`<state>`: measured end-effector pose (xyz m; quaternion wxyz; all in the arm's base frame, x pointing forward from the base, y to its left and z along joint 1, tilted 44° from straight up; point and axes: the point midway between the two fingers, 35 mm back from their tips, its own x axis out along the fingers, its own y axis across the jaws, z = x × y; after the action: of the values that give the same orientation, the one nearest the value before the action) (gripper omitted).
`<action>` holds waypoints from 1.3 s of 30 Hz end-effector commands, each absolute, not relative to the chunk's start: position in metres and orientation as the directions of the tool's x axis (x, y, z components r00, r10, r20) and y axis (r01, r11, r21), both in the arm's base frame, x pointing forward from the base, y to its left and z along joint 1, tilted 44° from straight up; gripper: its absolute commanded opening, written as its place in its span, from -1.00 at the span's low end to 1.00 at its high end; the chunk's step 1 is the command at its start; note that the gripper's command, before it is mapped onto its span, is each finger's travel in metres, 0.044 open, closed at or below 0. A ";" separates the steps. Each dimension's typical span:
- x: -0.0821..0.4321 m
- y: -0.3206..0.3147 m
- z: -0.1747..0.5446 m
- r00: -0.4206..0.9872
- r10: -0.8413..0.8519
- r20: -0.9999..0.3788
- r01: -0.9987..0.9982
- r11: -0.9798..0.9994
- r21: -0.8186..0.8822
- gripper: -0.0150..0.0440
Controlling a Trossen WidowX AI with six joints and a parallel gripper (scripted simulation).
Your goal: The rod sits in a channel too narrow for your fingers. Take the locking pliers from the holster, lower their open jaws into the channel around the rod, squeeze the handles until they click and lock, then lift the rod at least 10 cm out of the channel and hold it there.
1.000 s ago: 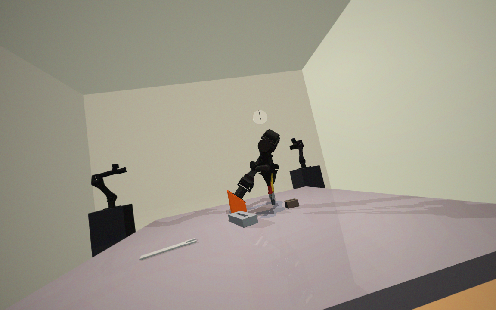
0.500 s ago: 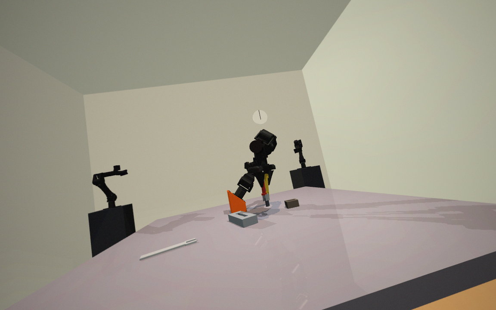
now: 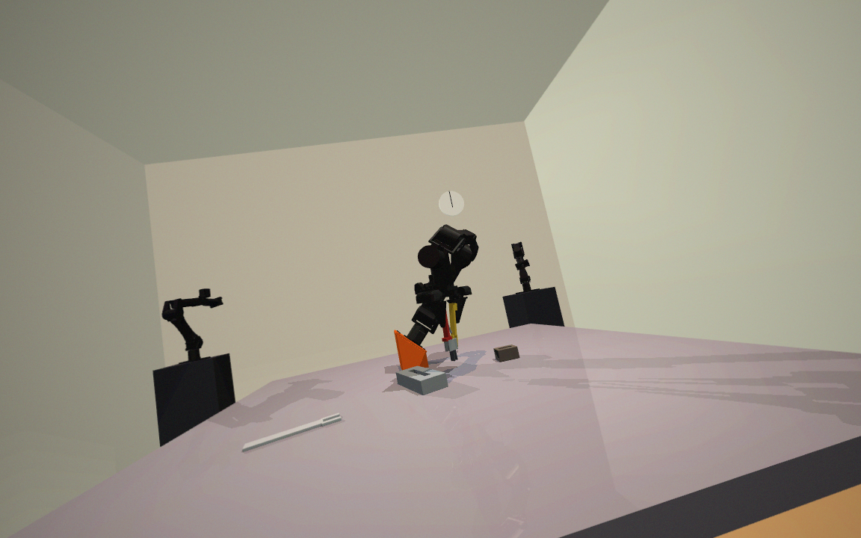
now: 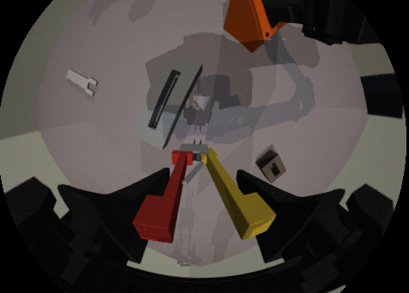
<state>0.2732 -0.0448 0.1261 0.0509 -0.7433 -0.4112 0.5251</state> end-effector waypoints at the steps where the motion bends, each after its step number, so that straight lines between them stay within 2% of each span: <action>1: 0.272 -0.055 0.119 0.116 0.662 -0.741 0.518 -0.676 -0.524 0.58; 39: 0.255 -0.108 0.066 0.122 0.687 -0.716 0.237 -0.721 -0.651 0.58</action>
<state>0.2588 -0.1008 0.0711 0.1799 -0.7251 -0.3315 0.5761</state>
